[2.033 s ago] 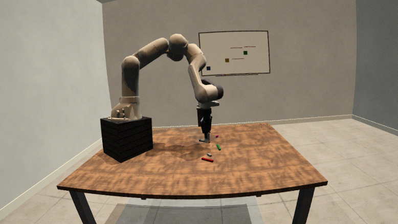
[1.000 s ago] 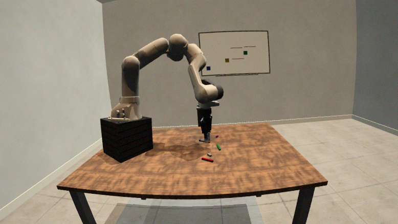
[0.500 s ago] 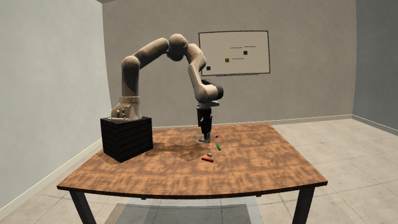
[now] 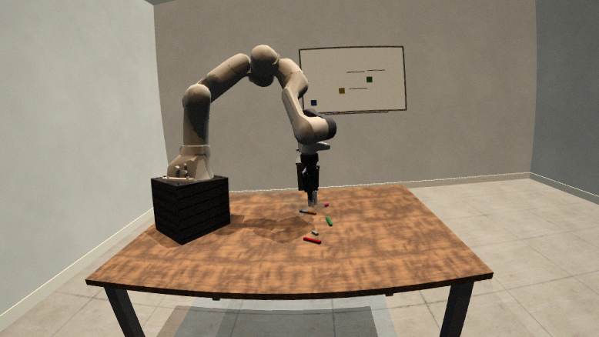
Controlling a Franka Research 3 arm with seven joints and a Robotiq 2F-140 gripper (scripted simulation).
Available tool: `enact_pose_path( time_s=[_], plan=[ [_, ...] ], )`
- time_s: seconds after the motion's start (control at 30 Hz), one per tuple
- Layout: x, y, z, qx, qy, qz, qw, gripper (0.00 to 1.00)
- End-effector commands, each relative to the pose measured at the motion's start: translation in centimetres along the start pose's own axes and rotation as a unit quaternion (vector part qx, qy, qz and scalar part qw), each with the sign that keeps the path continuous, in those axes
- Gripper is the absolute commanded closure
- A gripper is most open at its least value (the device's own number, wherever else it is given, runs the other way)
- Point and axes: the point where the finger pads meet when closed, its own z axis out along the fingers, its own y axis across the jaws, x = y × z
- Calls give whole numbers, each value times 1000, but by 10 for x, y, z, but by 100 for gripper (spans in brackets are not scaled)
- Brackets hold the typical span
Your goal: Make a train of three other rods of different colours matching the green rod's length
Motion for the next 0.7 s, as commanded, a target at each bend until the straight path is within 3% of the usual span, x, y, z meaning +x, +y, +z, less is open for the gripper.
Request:
enact_pose_path(
  time_s=[0.0,0.27,0.47,0.5,0.67],
  plan=[
    [-4,0,-21,-1,-7,7,1000,85],
    [-4,0,-44,-1,-7,7,1000,85],
    [-4,0,-49,-1,-7,7,1000,85],
    [-4,0,-49,-1,-7,7,1000,0],
    [-4,0,-49,-1,-7,7,1000,0]
  ],
)
